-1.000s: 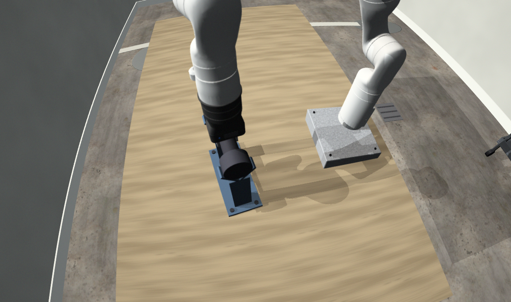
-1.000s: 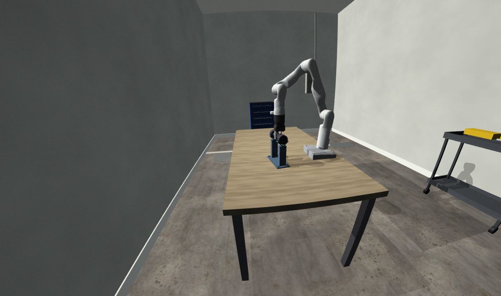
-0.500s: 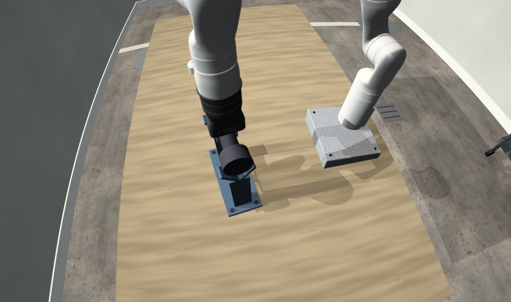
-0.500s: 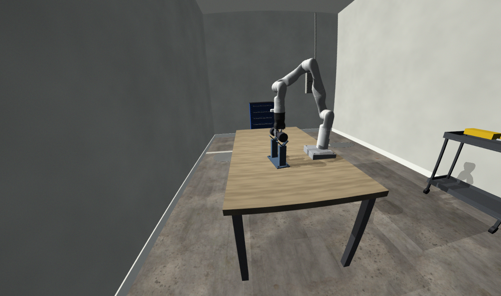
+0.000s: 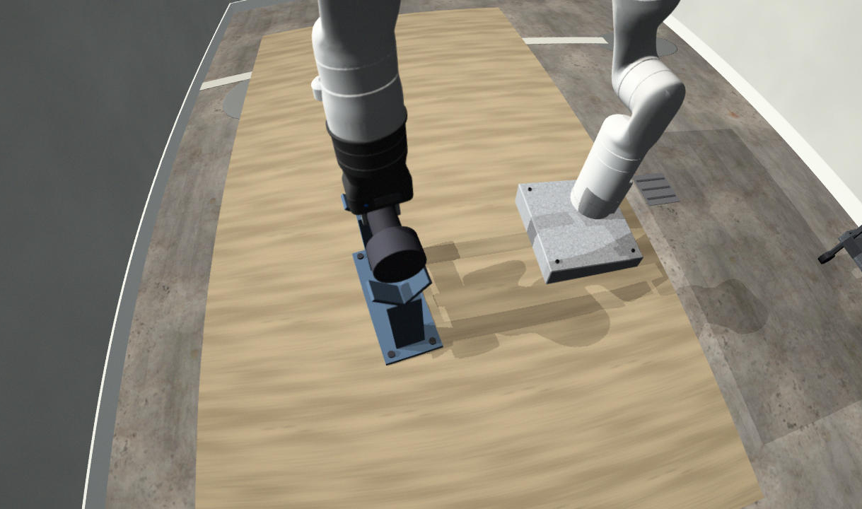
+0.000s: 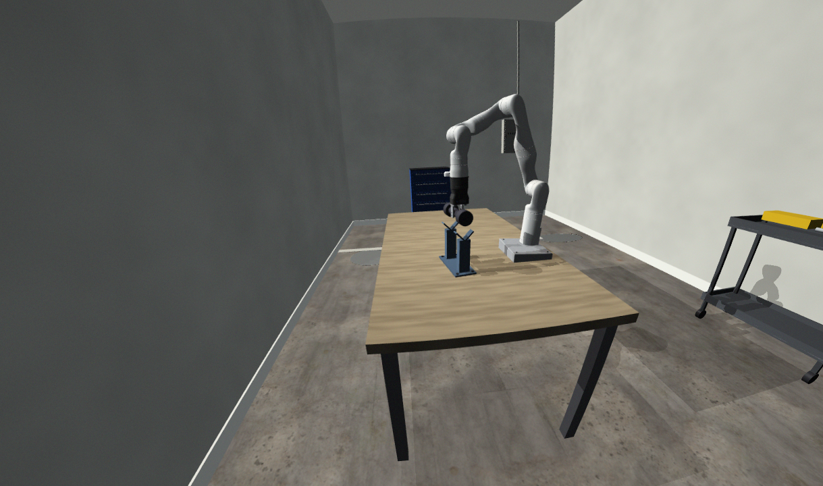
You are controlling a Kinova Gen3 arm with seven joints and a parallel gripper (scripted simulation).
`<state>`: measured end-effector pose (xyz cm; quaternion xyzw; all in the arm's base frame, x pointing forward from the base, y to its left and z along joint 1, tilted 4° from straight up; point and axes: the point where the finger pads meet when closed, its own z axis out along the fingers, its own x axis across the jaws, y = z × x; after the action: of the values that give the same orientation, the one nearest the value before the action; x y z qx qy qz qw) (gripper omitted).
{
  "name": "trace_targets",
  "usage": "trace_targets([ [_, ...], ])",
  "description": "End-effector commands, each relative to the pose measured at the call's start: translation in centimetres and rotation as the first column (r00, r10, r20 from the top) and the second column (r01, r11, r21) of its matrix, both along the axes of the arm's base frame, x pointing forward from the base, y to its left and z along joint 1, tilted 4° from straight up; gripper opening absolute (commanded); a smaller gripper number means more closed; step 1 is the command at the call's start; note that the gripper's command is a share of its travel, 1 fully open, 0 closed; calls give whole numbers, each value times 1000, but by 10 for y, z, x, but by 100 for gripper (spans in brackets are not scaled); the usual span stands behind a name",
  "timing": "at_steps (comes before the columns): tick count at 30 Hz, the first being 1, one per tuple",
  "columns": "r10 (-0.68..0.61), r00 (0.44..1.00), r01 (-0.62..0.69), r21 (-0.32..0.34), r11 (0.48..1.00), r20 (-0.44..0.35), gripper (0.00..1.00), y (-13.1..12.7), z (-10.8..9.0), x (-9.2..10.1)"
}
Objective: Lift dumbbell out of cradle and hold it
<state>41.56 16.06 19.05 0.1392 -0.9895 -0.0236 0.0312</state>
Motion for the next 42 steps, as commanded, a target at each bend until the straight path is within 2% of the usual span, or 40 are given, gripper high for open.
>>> trace_targets([
  [1,2,1000,-2,7,1000,4,0,1,14,1],
  [7,2,1000,-2,7,1000,4,0,0,29,2],
  [23,2,1000,-2,7,1000,4,0,-1,54,4],
  [42,2,1000,-2,7,1000,4,0,-2,60,4],
])
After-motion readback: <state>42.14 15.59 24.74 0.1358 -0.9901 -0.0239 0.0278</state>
